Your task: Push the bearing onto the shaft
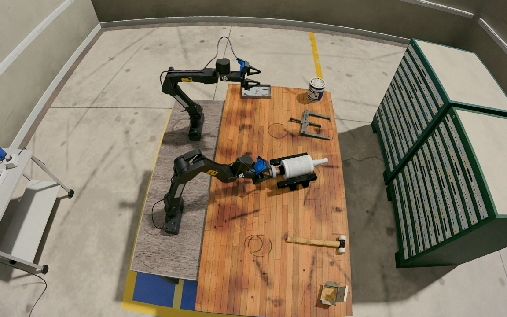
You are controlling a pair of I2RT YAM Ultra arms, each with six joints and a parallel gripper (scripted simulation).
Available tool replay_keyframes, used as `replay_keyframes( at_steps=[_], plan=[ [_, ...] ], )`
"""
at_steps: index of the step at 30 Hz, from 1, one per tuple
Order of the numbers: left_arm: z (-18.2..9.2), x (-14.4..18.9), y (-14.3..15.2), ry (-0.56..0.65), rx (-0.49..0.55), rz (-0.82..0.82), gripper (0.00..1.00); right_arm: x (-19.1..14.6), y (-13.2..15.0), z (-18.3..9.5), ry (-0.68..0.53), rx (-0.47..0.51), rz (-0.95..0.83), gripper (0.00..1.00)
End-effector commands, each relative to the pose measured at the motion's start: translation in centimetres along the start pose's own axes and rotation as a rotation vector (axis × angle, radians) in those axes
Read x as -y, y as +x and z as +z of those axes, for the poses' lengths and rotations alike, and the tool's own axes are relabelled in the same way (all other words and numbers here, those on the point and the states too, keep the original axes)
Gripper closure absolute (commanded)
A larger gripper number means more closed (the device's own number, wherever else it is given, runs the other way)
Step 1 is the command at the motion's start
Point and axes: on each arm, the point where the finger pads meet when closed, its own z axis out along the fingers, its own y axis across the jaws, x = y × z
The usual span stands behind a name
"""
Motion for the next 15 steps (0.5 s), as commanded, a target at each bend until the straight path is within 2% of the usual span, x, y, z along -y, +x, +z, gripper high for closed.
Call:
replay_keyframes(
  at_steps=[1,6,10,15],
  plan=[
    [-1.2,0.2,-2.3,0.002,0.052,-0.001,0.0,0.2,-2.4,0.0,-0.005,0.042,0.003,0.56],
    [-1.2,0.2,-2.3,0.002,0.052,-0.001,0.0,-0.6,-1.9,0.1,-0.018,0.038,0.013,0.56],
    [-1.2,0.2,-2.3,0.002,0.052,-0.001,0.0,-0.5,-2.1,-1.2,-0.006,0.06,-0.002,0.56],
    [-1.2,0.2,-2.3,0.002,0.052,-0.001,0.0,-0.6,-0.8,-1.6,-0.006,0.035,-0.003,0.56]
  ],
)
